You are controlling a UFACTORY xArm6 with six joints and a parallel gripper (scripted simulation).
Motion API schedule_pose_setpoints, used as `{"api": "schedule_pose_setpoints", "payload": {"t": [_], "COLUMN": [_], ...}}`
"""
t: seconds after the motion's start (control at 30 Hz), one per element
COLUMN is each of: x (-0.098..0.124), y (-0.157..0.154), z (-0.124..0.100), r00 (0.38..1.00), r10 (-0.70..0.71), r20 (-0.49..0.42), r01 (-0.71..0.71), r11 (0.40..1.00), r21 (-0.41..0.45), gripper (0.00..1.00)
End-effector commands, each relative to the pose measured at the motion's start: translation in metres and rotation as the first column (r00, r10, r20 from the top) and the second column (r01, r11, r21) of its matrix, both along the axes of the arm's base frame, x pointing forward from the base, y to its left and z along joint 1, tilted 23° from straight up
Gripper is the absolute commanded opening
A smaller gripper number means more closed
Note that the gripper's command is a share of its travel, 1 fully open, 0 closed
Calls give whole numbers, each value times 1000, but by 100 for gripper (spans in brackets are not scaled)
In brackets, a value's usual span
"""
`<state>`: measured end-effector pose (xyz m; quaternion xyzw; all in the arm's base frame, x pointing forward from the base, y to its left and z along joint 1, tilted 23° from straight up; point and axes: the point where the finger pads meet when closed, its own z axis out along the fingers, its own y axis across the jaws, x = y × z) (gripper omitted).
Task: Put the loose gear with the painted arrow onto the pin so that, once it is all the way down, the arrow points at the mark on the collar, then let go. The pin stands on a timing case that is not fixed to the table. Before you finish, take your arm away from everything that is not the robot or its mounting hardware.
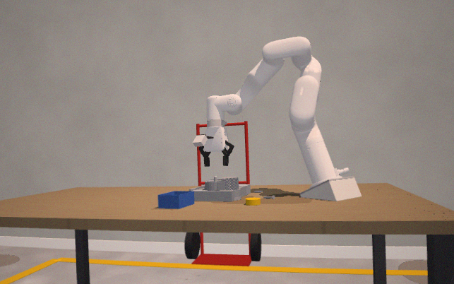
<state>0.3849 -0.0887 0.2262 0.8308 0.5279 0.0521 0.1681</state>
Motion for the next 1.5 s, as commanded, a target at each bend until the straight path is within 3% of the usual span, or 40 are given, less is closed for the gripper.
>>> {"api": "schedule_pose_setpoints", "payload": {"t": [0.0, 0.07, 0.13, 0.17, 0.3, 0.53, 0.57, 1.47], "x": [1, 1, 1, 0, 0, 0, 0, 0], "y": [0, 0, 0, 0, 0, 0, 0, 0], "z": [2, 2, 2, 2, 2, 2, 2, 2], "r00": [962, 931, 931, 870, 779, 556, 556, 556], "r10": [-265, -355, -355, -482, -618, -822, -822, -822], "r20": [64, 81, 81, 99, 111, 127, 127, 127], "r01": [261, 348, 348, 468, 592, 778, 778, 778], "r11": [964, 933, 933, 873, 782, 568, 568, 568], "r21": [54, 89, 89, 137, 194, 269, 269, 269], "gripper": [100, 100, 100, 100, 100, 100, 93, 93]}}
